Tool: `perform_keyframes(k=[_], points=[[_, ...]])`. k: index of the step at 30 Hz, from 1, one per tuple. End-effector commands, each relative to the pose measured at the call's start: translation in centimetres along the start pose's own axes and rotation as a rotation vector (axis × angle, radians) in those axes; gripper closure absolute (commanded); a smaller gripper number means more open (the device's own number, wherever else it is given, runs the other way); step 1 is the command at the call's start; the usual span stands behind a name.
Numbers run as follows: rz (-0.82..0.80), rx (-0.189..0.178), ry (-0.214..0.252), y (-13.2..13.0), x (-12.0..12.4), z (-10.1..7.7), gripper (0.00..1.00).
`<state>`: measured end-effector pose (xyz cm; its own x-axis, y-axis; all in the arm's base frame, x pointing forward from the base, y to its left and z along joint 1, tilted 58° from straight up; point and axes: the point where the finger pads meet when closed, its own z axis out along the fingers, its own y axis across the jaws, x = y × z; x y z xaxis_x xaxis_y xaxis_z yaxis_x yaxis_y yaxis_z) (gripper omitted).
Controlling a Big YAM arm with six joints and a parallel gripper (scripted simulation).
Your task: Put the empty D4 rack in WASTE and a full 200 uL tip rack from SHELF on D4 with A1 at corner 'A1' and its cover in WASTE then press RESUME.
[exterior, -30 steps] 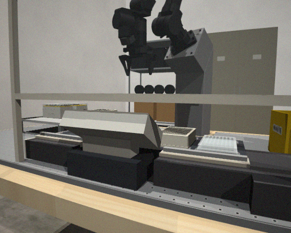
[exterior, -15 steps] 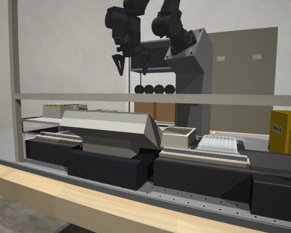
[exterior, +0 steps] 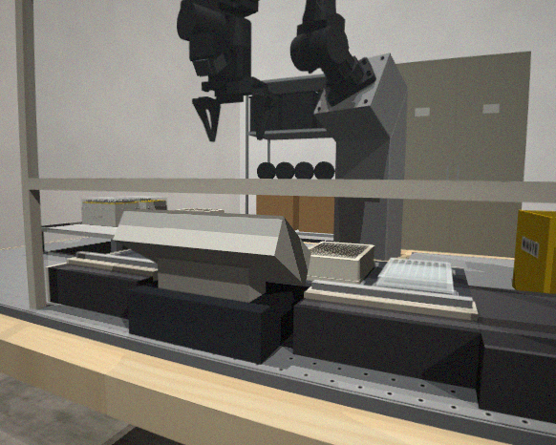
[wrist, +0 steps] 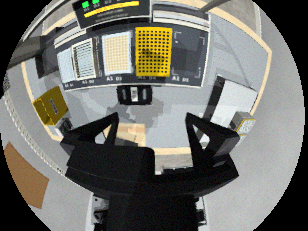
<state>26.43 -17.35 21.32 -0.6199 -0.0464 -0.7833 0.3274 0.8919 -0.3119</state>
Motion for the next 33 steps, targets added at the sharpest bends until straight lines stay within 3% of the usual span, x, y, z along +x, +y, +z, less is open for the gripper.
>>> perform_keyframes(k=[1,15,18,19,20,29,33], points=[[0.021,-0.004,-0.029,-0.4,-3.6,-0.4,0.0],[0.022,-0.004,-0.031,-0.4,-9.7,-0.6,0.0],[0.022,-0.003,-0.034,-0.5,-9.8,-0.6,0.0],[0.031,0.012,-0.051,-1.1,-10.1,-1.2,0.0],[0.018,0.005,-0.036,-0.6,-9.2,-0.7,0.0],[0.018,0.005,-0.036,-0.6,-9.2,-0.7,0.0],[0.033,0.008,-0.016,-0.7,-8.4,0.8,0.0]])
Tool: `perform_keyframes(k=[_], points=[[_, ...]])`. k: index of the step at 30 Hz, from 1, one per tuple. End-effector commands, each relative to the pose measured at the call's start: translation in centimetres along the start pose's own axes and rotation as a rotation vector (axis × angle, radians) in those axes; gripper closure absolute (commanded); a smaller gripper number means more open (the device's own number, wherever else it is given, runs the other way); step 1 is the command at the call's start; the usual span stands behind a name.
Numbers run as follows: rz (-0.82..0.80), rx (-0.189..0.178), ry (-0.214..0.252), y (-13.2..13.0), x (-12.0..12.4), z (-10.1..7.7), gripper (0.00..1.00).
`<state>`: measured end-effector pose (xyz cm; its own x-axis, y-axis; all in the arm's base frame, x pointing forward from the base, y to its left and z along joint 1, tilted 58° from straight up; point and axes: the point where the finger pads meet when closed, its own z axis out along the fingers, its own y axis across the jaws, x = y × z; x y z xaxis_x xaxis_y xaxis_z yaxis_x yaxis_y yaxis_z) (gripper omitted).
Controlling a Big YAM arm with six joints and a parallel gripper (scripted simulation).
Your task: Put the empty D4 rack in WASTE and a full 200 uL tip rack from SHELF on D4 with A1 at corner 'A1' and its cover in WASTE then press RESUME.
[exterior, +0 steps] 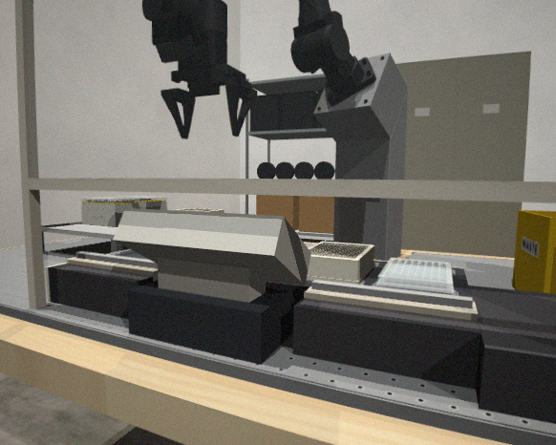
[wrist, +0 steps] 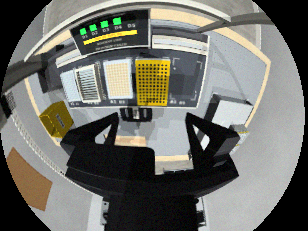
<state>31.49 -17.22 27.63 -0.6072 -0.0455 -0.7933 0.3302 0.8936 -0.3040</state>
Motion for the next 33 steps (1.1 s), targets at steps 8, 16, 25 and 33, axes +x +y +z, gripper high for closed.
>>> perform_keyframes(k=[8,16,25,33], points=[[0.02,0.005,0.005,-0.3,0.2,2.1,0.0],[0.015,0.007,0.002,-0.4,0.0,3.0,0.0],[0.005,0.003,0.004,-0.2,0.2,4.6,0.0],[0.0,0.004,0.001,-0.3,0.0,5.5,0.0]])
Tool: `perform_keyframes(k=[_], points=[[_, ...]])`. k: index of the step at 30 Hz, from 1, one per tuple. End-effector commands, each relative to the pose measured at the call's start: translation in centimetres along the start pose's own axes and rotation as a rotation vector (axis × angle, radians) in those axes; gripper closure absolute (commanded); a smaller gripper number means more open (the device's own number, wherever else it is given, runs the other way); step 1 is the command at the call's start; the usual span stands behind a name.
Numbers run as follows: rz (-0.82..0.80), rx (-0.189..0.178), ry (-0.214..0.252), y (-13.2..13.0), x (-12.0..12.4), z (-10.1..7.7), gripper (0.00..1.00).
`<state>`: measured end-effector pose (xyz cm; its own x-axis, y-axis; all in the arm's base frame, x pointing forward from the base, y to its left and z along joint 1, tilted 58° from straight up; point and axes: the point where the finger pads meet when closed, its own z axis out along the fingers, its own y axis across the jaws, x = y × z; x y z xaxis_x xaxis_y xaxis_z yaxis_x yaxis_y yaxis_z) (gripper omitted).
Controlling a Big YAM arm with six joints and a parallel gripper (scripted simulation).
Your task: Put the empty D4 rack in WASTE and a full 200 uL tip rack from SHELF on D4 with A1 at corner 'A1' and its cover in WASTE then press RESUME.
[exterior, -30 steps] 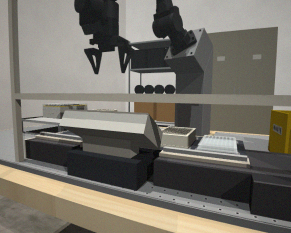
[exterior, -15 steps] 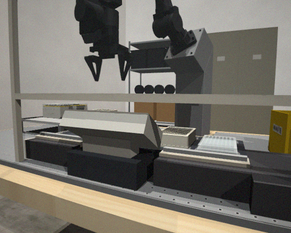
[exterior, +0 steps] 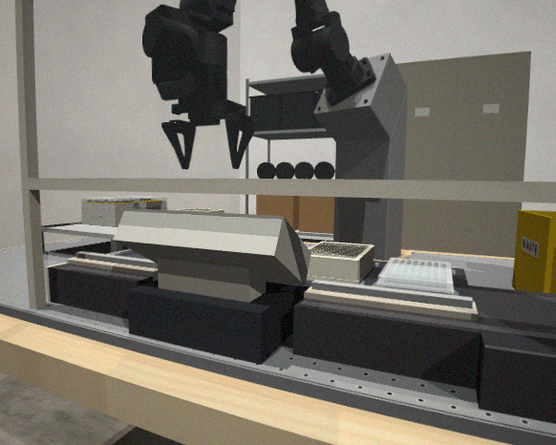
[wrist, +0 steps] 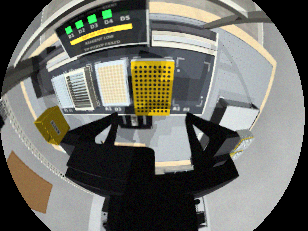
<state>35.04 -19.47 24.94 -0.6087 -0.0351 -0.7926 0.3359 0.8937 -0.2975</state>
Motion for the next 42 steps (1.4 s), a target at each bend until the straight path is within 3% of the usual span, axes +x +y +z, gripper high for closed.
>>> perform_keyframes(k=[1,15,42], points=[[-0.007,0.005,-0.006,-0.3,-0.1,0.7,0.0],[-0.007,0.011,-0.031,-0.7,-1.5,2.3,0.0],[-0.006,0.011,-0.02,-0.7,-1.0,6.8,0.0]])
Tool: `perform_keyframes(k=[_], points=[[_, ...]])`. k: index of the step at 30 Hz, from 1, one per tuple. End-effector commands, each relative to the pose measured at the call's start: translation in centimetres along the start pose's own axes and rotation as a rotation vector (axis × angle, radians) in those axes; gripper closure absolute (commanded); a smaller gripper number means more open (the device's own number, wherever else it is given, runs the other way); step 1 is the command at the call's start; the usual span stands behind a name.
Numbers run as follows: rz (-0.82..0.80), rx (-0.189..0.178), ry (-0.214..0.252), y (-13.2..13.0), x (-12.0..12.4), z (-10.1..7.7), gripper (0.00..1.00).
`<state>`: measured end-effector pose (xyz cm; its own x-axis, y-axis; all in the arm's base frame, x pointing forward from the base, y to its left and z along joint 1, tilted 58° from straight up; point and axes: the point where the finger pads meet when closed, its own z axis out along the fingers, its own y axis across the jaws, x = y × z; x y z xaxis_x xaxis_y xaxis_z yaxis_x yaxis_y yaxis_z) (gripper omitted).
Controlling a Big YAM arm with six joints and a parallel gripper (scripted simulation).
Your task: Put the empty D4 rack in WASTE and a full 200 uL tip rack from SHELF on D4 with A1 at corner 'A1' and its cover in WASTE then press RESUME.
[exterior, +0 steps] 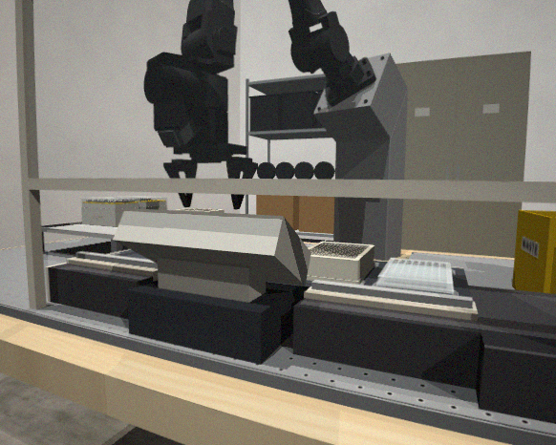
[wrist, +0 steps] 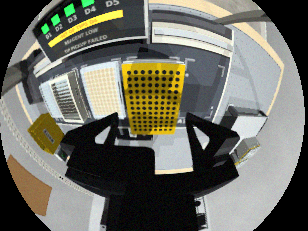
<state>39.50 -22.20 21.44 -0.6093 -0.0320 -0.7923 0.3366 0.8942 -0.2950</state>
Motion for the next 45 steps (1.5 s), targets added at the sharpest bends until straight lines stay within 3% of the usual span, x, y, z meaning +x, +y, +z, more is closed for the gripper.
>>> perform_keyframes(k=[1,21,24,36,40,41,45], points=[[-0.009,0.011,-0.022,-0.8,-1.1,0.7,0.0],[-0.009,0.009,-0.018,-0.7,-0.9,3.7,0.0],[-0.009,0.013,-0.027,-0.8,-1.2,3.6,0.0],[-0.009,0.008,-0.015,-0.6,-0.7,5.9,0.0],[-0.01,0.008,-0.018,-0.6,-0.8,5.9,0.0],[-0.009,0.016,-0.041,-0.9,-1.7,4.8,0.0],[-0.009,0.014,-0.036,-0.9,-1.5,5.0,0.0]])
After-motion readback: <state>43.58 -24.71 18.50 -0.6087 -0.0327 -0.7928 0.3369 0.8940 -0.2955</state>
